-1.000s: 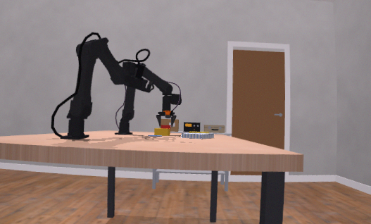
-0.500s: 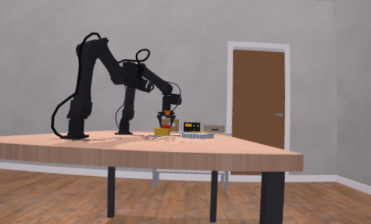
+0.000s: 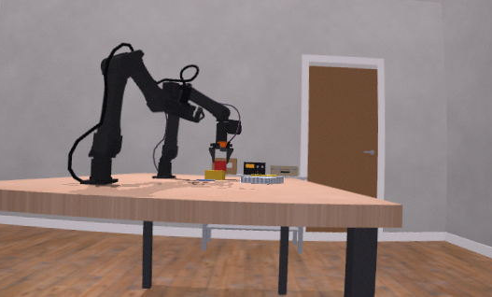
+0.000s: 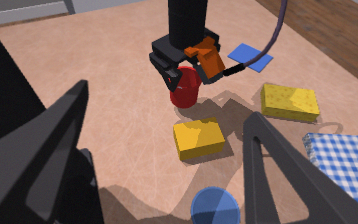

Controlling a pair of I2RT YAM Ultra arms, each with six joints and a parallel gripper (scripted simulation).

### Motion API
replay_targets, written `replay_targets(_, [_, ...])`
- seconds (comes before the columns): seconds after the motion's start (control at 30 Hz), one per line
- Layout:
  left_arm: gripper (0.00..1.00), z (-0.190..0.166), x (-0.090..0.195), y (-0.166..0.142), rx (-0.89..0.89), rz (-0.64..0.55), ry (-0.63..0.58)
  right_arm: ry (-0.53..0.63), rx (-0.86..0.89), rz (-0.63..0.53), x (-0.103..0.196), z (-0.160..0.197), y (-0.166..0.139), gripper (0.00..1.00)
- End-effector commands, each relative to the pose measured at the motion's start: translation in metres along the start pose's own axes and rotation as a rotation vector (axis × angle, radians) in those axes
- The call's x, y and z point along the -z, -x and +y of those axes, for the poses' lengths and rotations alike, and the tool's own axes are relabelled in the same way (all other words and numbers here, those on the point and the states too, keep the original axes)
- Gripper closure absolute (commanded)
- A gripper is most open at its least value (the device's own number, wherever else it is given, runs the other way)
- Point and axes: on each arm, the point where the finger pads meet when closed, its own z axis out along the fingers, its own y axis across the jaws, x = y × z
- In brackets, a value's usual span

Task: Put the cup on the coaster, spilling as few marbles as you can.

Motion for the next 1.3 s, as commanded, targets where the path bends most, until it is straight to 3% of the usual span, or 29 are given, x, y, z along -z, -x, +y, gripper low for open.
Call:
replay_targets(0.0, [1.00, -0.002, 0.048, 0.001, -0.004, 0.005, 0.025, 0.001, -0.006, -0.043, 0.007, 0.002, 0.017, 0.00])
replay_targets(0.17, [1.00, -0.003, 0.073, 0.001, -0.004, 0.003, 0.015, 0.001, -0.006, -0.043, 0.007, 0.002, 0.017, 0.00])
replay_targets(0.47, [1.00, -0.003, 0.073, 0.001, -0.004, 0.003, 0.015, -0.031, -0.009, -0.004, 0.018, -0.007, 0.013, 0.00])
replay_targets(0.7, [1.00, -0.003, 0.073, 0.001, -0.004, 0.003, 0.015, -0.069, -0.010, 0.040, 0.084, -0.017, 0.016, 0.00])
replay_targets(0.93, [1.00, -0.002, 0.070, 0.000, -0.002, 0.003, 0.017, -0.090, -0.009, 0.001, 0.154, -0.022, 0.027, 0.00])
replay_targets(1.0, [1.00, -0.002, 0.070, 0.000, -0.002, 0.003, 0.017, -0.090, -0.009, 0.001, 0.154, -0.022, 0.027, 0.00])
replay_targets(1.27, [1.00, -0.002, 0.070, 0.000, -0.002, 0.003, 0.017, -0.110, -0.007, -0.036, 0.211, -0.029, 0.017, 0.00])
